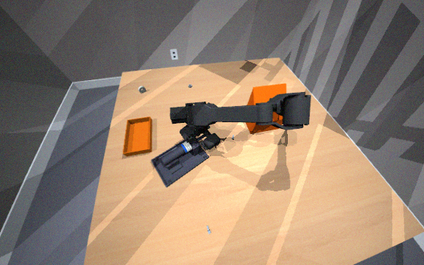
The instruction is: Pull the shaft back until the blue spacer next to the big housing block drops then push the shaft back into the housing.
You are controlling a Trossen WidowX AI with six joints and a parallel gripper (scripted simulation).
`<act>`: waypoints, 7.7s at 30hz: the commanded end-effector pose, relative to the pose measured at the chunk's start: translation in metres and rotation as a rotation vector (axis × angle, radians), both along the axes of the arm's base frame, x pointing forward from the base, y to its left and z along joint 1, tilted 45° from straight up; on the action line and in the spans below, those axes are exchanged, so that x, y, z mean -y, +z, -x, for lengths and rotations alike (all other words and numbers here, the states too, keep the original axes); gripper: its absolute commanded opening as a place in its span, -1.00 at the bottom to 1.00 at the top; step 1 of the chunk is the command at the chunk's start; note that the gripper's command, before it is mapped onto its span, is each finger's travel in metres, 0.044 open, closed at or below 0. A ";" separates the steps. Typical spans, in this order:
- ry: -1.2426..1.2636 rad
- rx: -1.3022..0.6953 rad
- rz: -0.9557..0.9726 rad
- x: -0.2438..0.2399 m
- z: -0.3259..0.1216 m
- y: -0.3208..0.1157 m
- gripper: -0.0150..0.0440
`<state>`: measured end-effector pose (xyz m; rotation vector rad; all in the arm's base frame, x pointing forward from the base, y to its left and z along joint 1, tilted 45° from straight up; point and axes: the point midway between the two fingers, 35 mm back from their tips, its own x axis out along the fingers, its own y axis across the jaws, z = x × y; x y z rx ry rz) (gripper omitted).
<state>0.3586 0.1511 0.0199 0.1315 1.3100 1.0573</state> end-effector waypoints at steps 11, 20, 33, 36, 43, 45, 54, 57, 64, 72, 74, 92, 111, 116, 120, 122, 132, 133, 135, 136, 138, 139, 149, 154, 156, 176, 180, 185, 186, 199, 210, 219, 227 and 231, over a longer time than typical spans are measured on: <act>-0.004 -0.007 -0.003 -0.001 0.001 -0.001 1.00; -0.004 -0.007 -0.003 -0.001 0.001 -0.001 1.00; -0.004 -0.007 -0.003 -0.003 0.001 -0.003 1.00; -0.004 -0.007 -0.003 -0.005 0.002 -0.006 1.00; -0.004 -0.008 -0.004 -0.013 0.003 -0.013 1.00; -0.004 -0.008 -0.004 -0.014 0.003 -0.014 1.00; 0.000 -0.002 0.000 -0.013 0.003 -0.014 0.91; 0.000 -0.002 0.000 -0.013 0.003 -0.014 0.64; 0.000 -0.002 0.000 -0.013 0.003 -0.014 0.02; 0.000 -0.002 0.000 -0.013 0.003 -0.014 -0.49; 0.000 -0.002 0.000 -0.013 0.003 -0.014 -0.49; -0.004 -0.008 -0.003 -0.007 0.014 -0.018 -0.49; -0.004 -0.008 -0.003 -0.006 0.016 -0.019 -0.49; -0.004 -0.008 -0.003 -0.005 0.016 -0.019 -0.49; -0.004 -0.008 -0.003 -0.005 0.017 -0.019 -0.49; -0.004 -0.008 -0.003 -0.005 0.017 -0.019 -0.49; -0.004 -0.008 -0.003 -0.004 0.018 -0.020 -0.49; -0.004 -0.008 -0.003 -0.004 0.018 -0.020 -0.49; -0.004 -0.008 -0.003 -0.004 0.018 -0.020 -0.49; -0.004 -0.008 -0.003 -0.004 0.018 -0.020 -0.49; -0.004 -0.008 -0.003 -0.004 0.018 -0.020 -0.49; -0.004 -0.008 -0.003 -0.004 0.019 -0.020 -0.49; -0.004 -0.008 -0.003 -0.004 0.020 -0.020 -0.49; -0.004 -0.008 -0.003 -0.003 0.020 -0.020 -0.49; -0.004 -0.008 -0.003 -0.003 0.020 -0.021 -0.49; -0.004 -0.009 -0.003 -0.002 0.022 -0.021 -0.49; -0.004 -0.009 -0.003 -0.002 0.023 -0.021 -0.49; -0.004 -0.009 -0.003 -0.002 0.023 -0.022 -0.49; -0.004 -0.009 -0.003 -0.001 0.023 -0.022 -0.49; -0.004 -0.009 -0.003 -0.001 0.025 -0.022 -0.49; -0.004 -0.009 -0.003 0.000 0.026 -0.023 -0.49; -0.004 -0.009 -0.003 0.000 0.027 -0.023 -0.49; -0.004 -0.009 -0.003 0.001 0.027 -0.023 -0.49; -0.004 -0.009 -0.003 0.001 0.028 -0.023 -0.49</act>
